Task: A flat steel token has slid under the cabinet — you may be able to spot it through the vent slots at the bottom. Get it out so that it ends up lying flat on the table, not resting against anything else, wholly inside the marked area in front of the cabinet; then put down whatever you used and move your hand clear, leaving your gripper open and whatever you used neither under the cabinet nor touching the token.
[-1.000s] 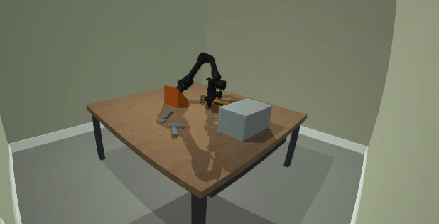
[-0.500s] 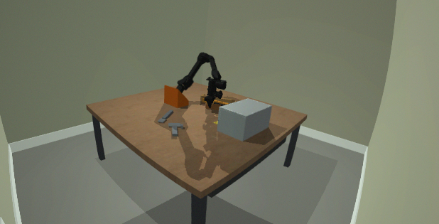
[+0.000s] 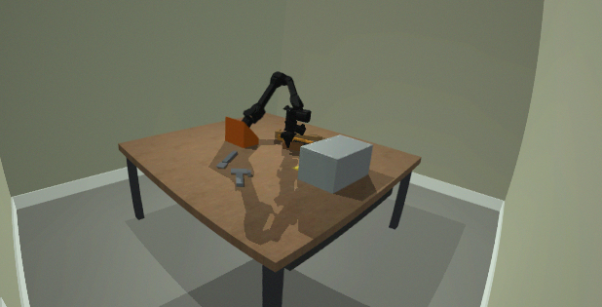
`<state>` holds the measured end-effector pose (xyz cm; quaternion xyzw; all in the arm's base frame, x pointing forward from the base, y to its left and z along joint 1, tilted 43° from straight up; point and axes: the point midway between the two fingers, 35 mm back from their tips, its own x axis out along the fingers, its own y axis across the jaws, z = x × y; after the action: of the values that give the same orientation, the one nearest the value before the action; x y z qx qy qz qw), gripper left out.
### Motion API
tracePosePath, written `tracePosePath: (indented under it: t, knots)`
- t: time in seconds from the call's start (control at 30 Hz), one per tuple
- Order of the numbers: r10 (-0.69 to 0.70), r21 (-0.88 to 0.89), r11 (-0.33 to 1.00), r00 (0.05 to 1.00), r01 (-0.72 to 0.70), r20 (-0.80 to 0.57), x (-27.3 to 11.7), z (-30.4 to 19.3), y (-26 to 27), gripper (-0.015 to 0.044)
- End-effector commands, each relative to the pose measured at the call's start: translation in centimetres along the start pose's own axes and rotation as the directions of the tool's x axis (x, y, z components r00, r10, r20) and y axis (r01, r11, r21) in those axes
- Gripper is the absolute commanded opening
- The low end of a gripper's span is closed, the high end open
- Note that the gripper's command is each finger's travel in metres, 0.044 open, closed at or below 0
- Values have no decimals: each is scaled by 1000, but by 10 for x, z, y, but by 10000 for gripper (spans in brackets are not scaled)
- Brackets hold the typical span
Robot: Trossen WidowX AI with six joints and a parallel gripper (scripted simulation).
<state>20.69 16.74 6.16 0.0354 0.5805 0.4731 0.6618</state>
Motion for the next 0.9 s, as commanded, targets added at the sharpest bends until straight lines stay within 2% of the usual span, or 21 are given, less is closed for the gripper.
tracePosePath:
  t: [0.0, 0.7, 0.87]
  knots:
    - [10, -22, 1000, 1000, -10, 6, 0, 2, 4, 0]
    - [10, -21, 1000, 1000, -10, 6, 0, 3, 8, 0]
    - [-1, -1, 1000, 1000, 1, 0, 0, 1, 5, 131]
